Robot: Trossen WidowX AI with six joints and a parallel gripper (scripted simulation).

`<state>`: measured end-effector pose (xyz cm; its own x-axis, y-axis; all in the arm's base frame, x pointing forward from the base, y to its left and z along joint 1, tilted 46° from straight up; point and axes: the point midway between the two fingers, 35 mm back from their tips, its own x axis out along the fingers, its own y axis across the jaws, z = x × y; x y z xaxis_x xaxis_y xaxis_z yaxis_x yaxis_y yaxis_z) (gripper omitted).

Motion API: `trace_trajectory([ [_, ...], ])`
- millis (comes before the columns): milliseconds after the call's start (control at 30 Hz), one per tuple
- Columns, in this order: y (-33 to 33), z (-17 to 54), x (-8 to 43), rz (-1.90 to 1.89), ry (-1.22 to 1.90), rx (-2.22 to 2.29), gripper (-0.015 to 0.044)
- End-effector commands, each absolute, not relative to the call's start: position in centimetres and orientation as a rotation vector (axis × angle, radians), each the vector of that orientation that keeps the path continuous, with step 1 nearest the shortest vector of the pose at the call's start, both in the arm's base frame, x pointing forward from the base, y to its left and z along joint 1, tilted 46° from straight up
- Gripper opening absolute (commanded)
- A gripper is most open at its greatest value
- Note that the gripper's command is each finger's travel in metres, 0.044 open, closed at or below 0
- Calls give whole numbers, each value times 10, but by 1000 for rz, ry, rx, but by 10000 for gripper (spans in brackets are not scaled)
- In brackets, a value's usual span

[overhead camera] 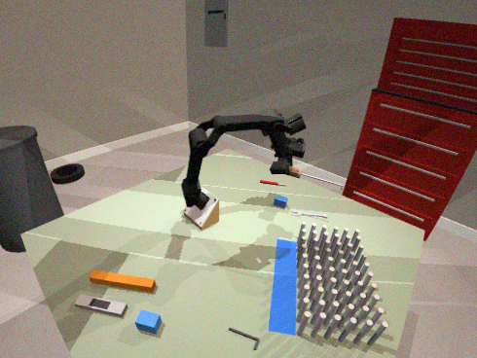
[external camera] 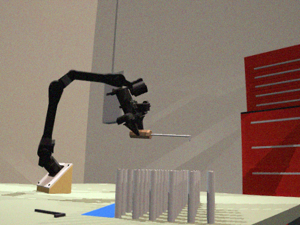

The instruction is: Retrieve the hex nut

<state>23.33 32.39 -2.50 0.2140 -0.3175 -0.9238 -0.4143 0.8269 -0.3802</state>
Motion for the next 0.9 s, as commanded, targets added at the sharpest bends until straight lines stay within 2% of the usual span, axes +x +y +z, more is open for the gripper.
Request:
trace_trajectory([
  [0, 306, -2, 252, 92, 1383, -656, 0],
  [433, 230, 64, 300, 145, 1398, -688, 0],
  [867, 147, 120, 319, 178, 1395, -710, 0],
])
